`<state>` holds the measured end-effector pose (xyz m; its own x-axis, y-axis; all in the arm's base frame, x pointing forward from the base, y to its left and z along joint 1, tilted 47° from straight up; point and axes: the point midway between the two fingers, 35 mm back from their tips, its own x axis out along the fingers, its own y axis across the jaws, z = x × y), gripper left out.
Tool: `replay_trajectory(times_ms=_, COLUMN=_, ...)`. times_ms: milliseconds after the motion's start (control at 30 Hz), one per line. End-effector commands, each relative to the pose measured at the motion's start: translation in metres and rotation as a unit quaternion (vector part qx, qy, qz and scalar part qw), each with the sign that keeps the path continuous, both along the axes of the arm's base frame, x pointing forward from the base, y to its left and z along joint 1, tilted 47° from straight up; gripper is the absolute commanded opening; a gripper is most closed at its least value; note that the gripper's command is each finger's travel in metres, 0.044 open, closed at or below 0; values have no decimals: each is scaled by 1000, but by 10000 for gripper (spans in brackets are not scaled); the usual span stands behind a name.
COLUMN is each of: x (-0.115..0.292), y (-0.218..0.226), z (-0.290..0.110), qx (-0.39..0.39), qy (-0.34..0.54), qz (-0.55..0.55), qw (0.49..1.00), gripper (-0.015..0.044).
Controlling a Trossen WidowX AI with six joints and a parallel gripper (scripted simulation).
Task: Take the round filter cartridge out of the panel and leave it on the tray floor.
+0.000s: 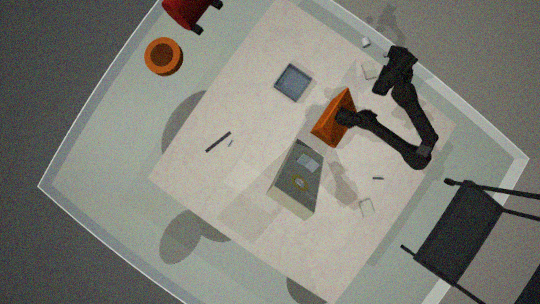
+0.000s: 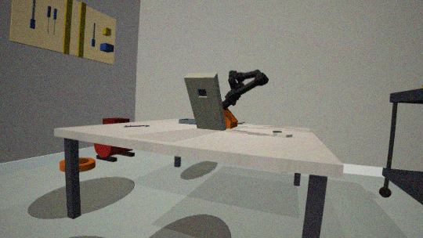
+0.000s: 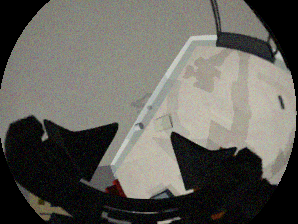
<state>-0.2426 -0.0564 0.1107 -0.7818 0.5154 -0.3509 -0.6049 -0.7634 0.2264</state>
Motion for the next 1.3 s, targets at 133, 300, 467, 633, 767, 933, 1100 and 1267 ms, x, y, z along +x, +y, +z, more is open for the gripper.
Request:
replay_trajectory(times_ms=133, x=4, y=-25, z=-11, qx=20, qy=-57, qz=75, qw=995, gripper=269)
replay_trajectory(times_ms=300, x=28, y=-86, z=-35, qx=80, qy=-173, qz=263, qw=946, gripper=138)
replay_trajectory(times_ms=467, x=73, y=-144, z=-54, qx=134, qy=-248, qz=455, qw=845, gripper=97)
replay_trajectory(times_ms=633, x=130, y=-187, z=-67, qx=192, qy=-287, qz=623, qw=702, gripper=97)
replay_trajectory(times_ms=767, x=191, y=-213, z=-75, qx=247, qy=-289, qz=761, qw=527, gripper=97)
replay_trajectory(times_ms=933, x=273, y=-225, z=-77, qx=292, qy=-236, qz=885, qw=274, gripper=97)
replay_trajectory(times_ms=1100, x=342, y=-217, z=-72, qx=302, qy=-154, qz=939, qw=58, gripper=97)
replay_trajectory(times_ms=1267, x=406, y=-192, z=-61, qx=282, qy=-43, qz=946, qw=-155, gripper=97)
